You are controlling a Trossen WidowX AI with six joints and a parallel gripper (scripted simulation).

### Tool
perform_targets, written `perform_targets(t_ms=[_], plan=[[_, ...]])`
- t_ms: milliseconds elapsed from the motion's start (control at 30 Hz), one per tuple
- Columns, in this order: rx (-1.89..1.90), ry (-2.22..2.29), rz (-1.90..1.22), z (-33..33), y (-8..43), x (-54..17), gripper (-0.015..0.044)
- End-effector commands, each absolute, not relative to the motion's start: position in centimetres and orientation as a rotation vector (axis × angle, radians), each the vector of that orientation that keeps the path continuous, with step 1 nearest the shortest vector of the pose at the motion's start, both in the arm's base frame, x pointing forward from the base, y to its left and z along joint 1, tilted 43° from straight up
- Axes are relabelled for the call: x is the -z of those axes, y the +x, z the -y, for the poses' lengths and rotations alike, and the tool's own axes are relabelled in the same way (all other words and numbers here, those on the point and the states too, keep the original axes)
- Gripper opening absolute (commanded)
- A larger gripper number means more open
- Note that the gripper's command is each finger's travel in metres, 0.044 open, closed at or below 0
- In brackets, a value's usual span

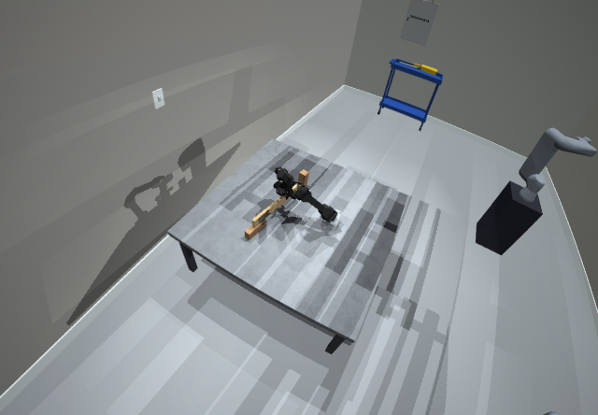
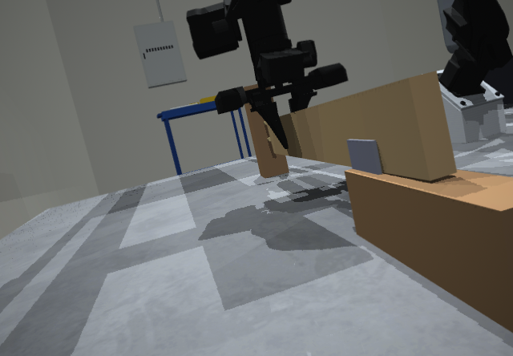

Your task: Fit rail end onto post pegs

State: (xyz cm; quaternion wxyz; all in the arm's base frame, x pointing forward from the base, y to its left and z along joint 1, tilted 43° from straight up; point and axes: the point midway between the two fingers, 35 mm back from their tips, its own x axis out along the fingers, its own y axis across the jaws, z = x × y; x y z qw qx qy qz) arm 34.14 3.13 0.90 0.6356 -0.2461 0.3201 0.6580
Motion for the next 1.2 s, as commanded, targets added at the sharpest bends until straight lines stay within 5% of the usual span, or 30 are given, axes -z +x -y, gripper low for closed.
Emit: perform_targets(t_ms=[0,1167], plan=[[-1.483,-0.568,-0.72,-2.49,34.57,-1.59,0.0],[-1.483,-0.568,-0.72,-2.46,34.36,-1.64,0.0]])
